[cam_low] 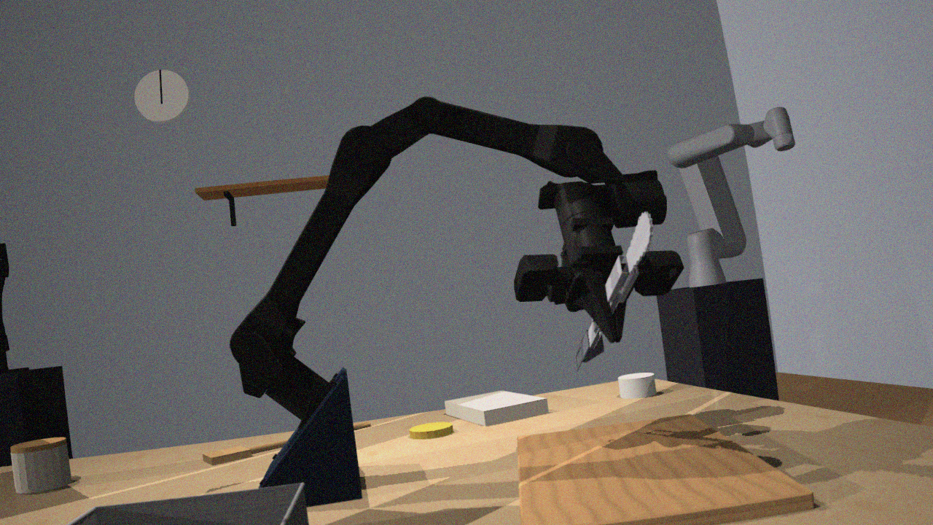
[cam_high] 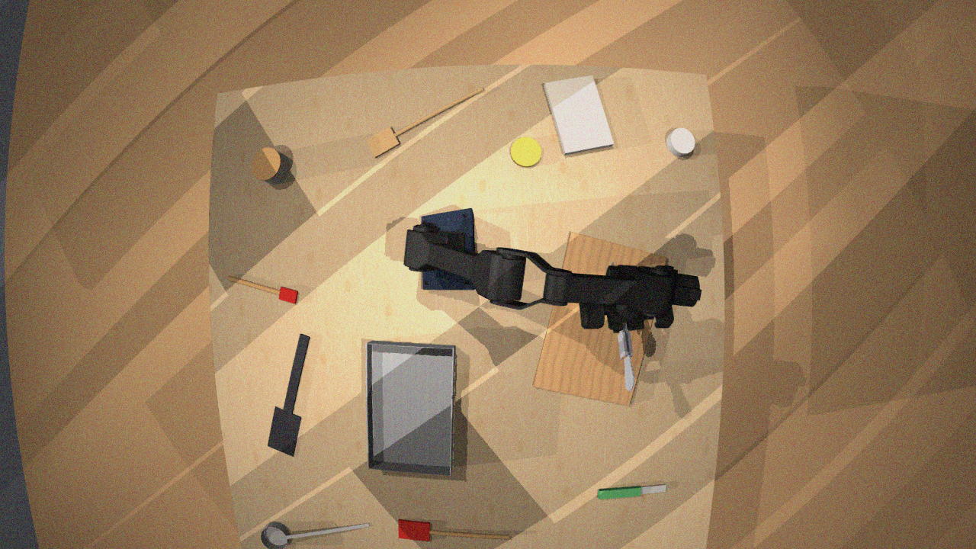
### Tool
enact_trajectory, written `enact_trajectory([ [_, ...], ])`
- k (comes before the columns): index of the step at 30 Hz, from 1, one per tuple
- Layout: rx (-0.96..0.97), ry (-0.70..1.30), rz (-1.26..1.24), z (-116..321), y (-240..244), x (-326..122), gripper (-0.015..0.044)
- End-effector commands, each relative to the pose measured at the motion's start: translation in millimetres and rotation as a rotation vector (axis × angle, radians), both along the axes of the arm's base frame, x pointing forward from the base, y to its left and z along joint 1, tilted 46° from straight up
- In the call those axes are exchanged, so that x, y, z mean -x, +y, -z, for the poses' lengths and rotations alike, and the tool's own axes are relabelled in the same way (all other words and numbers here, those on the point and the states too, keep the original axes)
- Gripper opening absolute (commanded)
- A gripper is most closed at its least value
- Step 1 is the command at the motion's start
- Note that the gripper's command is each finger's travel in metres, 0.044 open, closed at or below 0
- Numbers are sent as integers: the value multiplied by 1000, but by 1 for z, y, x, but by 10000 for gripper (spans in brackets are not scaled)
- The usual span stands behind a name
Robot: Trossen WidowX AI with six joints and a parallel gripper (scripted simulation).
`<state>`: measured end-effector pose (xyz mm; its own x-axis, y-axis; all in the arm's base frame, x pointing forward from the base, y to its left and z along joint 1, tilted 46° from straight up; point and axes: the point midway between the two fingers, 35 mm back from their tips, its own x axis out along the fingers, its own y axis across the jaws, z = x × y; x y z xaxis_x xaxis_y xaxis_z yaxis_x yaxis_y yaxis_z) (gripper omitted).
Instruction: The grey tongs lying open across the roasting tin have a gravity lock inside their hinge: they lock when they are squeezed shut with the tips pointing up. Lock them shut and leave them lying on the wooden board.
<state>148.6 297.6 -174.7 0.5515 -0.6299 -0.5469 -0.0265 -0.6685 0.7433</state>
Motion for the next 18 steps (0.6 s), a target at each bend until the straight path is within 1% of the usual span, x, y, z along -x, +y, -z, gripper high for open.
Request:
enact_trajectory([
  [1,-5,-126,-126,0,0,4,-150],
  [12,-60,-408,-468,-9,7,22,-150],
  [18,-71,-439,-511,-10,8,25,-150],
])
